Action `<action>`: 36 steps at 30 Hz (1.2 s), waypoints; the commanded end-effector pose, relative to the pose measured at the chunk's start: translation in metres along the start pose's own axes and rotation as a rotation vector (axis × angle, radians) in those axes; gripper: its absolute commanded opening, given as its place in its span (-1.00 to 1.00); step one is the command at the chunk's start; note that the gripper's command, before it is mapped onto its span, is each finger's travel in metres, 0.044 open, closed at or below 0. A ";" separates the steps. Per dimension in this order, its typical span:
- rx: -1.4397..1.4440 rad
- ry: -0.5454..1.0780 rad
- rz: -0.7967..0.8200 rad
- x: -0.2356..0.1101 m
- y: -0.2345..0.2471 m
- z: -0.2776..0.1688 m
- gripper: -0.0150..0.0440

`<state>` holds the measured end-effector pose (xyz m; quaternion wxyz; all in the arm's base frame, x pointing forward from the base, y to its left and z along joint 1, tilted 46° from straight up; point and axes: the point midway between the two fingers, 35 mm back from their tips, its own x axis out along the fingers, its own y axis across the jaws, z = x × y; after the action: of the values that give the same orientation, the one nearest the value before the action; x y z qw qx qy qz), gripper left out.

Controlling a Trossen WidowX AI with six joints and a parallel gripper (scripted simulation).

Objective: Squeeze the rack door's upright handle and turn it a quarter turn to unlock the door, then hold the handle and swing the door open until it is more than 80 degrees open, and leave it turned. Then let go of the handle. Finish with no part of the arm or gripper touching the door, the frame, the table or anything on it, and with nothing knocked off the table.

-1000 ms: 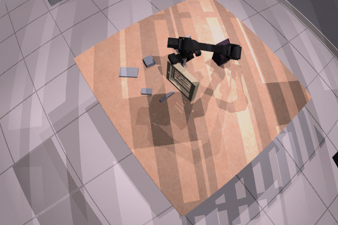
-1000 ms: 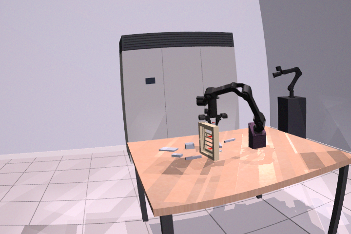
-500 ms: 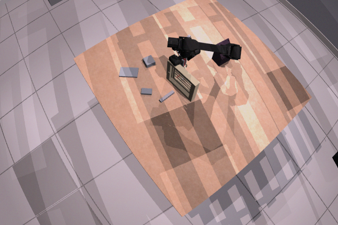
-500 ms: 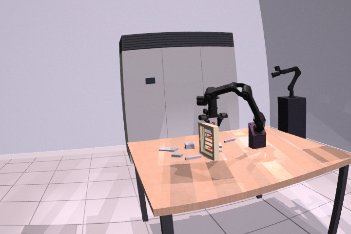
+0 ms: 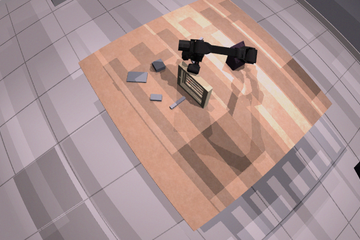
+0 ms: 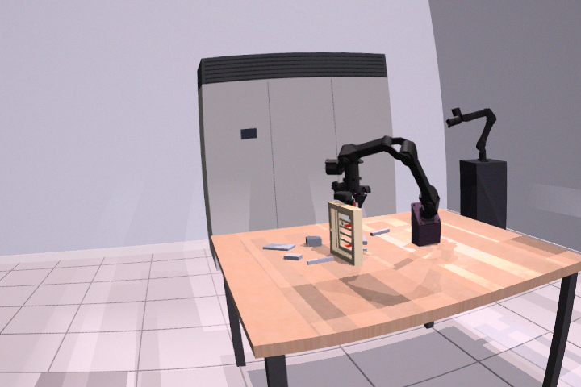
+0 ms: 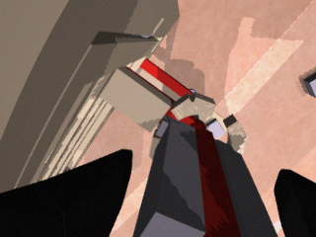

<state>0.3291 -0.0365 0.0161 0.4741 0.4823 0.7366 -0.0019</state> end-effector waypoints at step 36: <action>-2.029 -0.002 0.003 0.001 0.002 0.000 0.49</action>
<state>0.3293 -0.0352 0.0161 0.6752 -0.0156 0.5061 0.5364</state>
